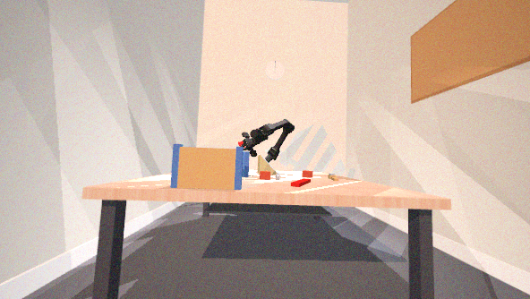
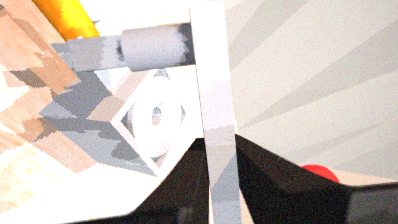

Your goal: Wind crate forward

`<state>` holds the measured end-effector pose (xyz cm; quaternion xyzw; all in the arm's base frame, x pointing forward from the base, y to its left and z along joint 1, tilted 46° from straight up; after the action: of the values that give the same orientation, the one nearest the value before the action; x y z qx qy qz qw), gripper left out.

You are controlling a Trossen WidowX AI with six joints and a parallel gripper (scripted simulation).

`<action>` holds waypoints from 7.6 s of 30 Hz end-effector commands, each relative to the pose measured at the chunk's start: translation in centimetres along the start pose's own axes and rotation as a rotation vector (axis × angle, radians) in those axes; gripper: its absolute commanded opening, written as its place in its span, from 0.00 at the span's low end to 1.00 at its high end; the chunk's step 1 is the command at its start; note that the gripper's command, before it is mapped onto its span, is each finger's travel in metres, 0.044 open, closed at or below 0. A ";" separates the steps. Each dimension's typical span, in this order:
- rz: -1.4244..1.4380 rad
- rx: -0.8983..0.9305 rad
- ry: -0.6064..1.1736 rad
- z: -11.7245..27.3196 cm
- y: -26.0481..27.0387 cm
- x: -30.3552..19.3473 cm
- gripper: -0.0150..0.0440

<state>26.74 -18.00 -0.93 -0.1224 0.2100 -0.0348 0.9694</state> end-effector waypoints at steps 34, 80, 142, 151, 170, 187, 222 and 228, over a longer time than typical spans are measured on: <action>-0.012 -0.456 0.091 -0.6 2.5 0.5 0.25; 0.001 -0.475 0.094 -8.9 3.3 -7.1 0.25; 0.008 -0.467 0.097 -9.6 6.2 -6.4 0.25; 0.010 -0.466 0.098 -9.7 6.3 -6.4 0.25; 0.013 -0.459 0.097 -9.8 6.5 -6.4 0.39; 0.013 -0.459 0.097 -9.8 6.5 -6.4 0.66; 0.013 -0.459 0.097 -9.8 6.5 -6.4 0.66; 0.013 -0.459 0.097 -9.8 6.5 -6.4 0.66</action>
<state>16.95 -13.05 -8.76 -0.3328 0.2588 0.0137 0.9067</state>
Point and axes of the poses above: the point midway between the two fingers, 35 mm back from their tips, its own z axis back along the fingers, its own y axis across the jaws, x = y × z, the point moved 6 cm from there along z, back along the fingers, and after that the axes turned 12 degrees about z, right-handed, at the moved point
